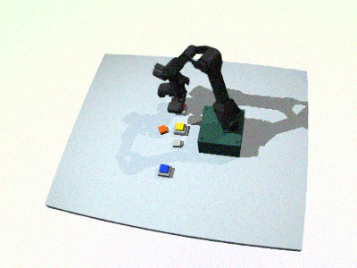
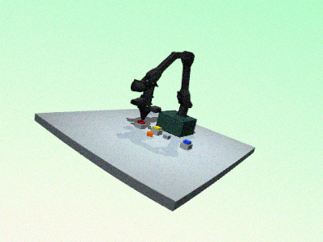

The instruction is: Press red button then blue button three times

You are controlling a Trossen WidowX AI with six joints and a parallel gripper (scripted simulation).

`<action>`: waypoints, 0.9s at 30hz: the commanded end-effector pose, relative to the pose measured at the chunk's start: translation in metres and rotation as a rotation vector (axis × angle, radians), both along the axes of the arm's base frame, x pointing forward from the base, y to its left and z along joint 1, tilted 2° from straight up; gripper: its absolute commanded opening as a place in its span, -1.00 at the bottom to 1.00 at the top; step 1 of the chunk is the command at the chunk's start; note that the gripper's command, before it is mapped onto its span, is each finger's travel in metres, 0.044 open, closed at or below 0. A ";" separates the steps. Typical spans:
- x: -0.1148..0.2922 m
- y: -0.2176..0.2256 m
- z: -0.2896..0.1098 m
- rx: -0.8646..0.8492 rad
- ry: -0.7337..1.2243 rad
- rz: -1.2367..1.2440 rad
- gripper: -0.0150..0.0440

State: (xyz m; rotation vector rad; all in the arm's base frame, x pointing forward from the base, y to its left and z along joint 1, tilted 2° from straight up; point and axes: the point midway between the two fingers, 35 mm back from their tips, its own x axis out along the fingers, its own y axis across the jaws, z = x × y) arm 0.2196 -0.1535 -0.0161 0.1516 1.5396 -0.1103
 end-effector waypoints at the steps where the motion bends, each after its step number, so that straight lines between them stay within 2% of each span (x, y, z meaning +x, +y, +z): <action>1: 0.002 -0.001 0.020 -0.007 -0.018 -0.001 -0.42; 4: 0.002 -0.002 0.023 -0.007 -0.018 -0.001 -0.42; 8: 0.000 -0.003 0.078 -0.007 -0.018 -0.001 -0.42; 15: 0.006 0.004 0.082 -0.007 -0.018 -0.001 -0.42; 21: 0.050 0.069 0.086 -0.004 -0.019 -0.001 -0.42; 27: 0.075 0.151 0.089 0.003 -0.021 -0.001 -0.42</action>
